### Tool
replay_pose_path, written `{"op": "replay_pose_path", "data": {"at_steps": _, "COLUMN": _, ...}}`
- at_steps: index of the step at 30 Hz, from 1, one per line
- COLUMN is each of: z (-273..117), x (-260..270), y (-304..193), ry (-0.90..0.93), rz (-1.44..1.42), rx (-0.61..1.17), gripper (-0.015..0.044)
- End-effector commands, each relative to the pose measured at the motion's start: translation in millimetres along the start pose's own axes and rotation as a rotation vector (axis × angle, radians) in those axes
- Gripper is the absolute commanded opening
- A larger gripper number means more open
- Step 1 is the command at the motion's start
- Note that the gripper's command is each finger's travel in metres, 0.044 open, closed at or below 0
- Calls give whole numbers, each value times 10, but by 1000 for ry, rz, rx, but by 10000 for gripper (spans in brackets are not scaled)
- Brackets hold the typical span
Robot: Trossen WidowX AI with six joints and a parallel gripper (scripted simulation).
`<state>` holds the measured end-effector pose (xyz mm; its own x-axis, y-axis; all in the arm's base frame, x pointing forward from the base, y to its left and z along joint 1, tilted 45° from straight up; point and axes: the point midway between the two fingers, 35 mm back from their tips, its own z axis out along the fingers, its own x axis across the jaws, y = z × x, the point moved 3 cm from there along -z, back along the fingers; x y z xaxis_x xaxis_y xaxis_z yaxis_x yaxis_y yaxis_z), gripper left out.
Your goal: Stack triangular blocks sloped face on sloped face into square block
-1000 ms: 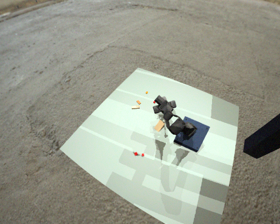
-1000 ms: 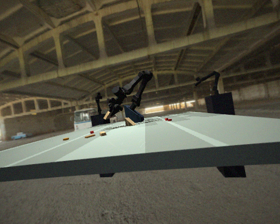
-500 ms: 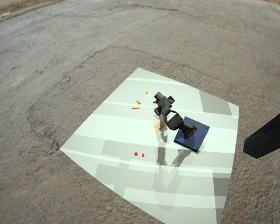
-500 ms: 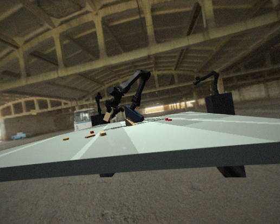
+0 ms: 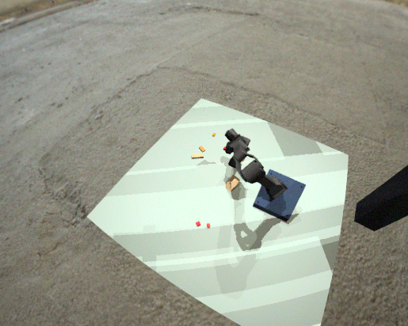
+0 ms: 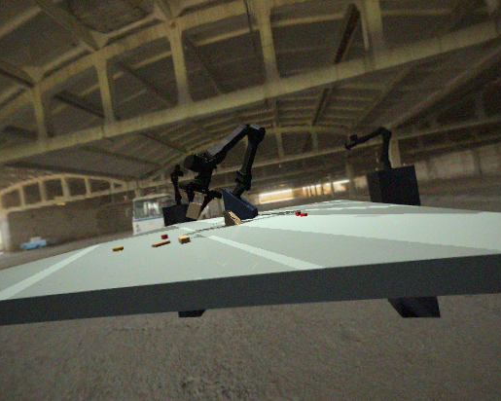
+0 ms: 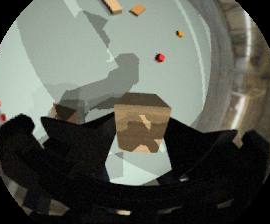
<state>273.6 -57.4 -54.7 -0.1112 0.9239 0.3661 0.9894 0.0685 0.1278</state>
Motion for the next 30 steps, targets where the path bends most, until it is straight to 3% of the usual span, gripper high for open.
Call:
{"op": "replay_pose_path", "data": {"at_steps": 1, "z": -13, "x": -41, "y": 40, "ry": 28, "rz": -101, "rx": 5, "gripper": 0}}
{"op": "replay_pose_path", "data": {"at_steps": 30, "z": -68, "x": -170, "y": 109, "ry": 303, "rz": -882, "rx": -48, "gripper": 0}}
